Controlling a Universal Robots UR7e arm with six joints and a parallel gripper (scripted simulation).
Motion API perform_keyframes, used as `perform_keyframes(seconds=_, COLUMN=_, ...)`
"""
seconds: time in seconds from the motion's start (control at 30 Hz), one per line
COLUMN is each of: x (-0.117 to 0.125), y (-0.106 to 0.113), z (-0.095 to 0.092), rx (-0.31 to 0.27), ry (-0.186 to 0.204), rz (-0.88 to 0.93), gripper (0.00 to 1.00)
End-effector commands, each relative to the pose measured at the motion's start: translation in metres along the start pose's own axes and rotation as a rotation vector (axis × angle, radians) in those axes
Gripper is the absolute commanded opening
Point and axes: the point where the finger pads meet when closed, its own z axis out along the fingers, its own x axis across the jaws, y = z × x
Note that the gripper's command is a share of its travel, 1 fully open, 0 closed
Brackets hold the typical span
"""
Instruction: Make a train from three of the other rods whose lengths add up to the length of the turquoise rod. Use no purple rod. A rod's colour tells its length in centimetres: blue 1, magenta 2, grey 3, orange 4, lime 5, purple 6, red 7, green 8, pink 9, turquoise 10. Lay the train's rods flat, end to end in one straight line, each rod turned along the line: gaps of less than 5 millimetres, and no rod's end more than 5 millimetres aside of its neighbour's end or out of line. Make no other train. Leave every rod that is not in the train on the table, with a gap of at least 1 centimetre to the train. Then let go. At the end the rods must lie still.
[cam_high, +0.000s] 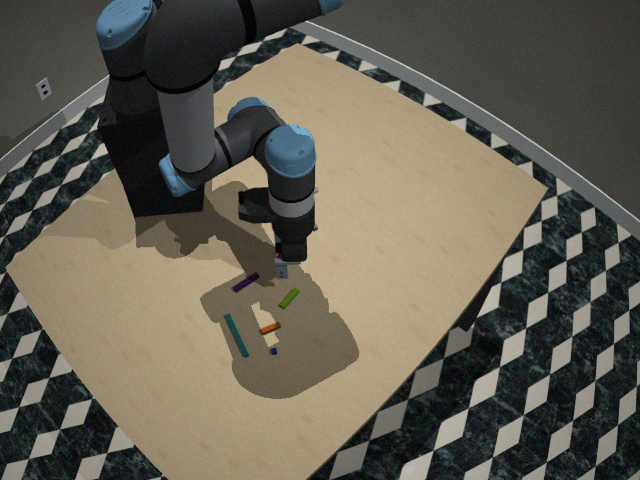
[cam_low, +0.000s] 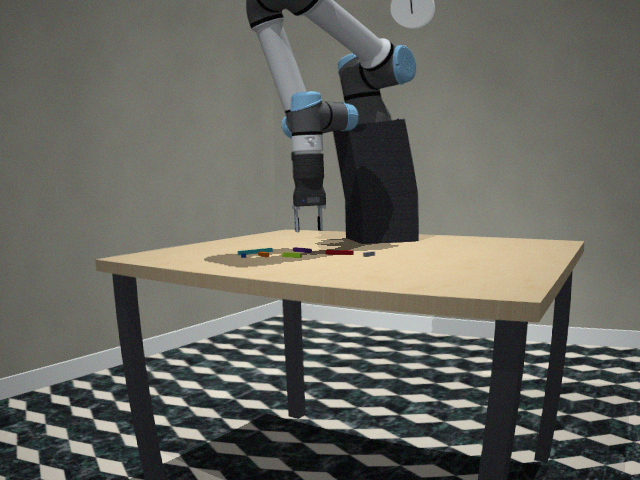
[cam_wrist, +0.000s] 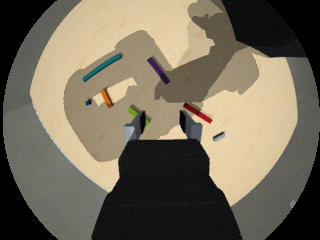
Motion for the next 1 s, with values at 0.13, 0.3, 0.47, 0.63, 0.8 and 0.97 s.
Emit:
perform_keyframes(seconds=0.13, x=0.0029, y=-0.0038, z=-0.0037, rx=-0.011, ry=-0.016, rz=-0.004, gripper=1.0)
perform_keyframes(seconds=0.3, x=0.0021, y=-0.0034, z=-0.0036, rx=-0.011, ry=-0.017, rz=-0.003, gripper=1.0)
perform_keyframes(seconds=0.47, x=0.0023, y=-0.0034, z=-0.0036, rx=-0.011, ry=-0.016, rz=-0.003, gripper=1.0)
perform_keyframes(seconds=0.63, x=0.0023, y=-0.0034, z=-0.0036, rx=-0.011, ry=-0.016, rz=-0.003, gripper=1.0)
perform_keyframes(seconds=0.8, x=0.0023, y=-0.0034, z=-0.0036, rx=-0.011, ry=-0.016, rz=-0.003, gripper=1.0)
perform_keyframes(seconds=0.97, x=0.0023, y=-0.0034, z=-0.0036, rx=-0.011, ry=-0.016, rz=-0.003, gripper=1.0)
